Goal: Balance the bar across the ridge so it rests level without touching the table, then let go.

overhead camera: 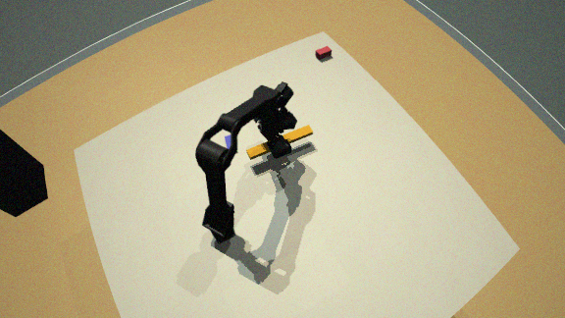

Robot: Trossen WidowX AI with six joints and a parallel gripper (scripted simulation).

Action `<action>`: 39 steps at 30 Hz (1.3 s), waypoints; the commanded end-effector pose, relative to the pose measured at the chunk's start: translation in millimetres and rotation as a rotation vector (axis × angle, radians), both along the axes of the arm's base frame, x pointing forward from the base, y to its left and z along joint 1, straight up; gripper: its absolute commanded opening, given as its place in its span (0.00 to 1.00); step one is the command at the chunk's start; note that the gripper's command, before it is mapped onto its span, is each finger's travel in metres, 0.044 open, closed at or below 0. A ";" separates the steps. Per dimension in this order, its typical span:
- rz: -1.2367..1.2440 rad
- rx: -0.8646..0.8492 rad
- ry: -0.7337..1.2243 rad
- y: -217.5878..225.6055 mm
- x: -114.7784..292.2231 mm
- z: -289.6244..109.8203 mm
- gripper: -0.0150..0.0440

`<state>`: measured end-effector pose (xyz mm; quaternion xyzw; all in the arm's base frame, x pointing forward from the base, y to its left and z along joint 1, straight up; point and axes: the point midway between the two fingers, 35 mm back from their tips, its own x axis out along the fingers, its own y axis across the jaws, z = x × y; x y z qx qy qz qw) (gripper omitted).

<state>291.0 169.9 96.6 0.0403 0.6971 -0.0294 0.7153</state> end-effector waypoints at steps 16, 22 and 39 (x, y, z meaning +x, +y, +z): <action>0.000 0.000 0.000 0.0 0.0 0.0 0.54; 0.000 0.000 0.000 0.0 0.0 0.0 0.54; 0.000 0.000 0.000 0.0 0.0 0.0 0.54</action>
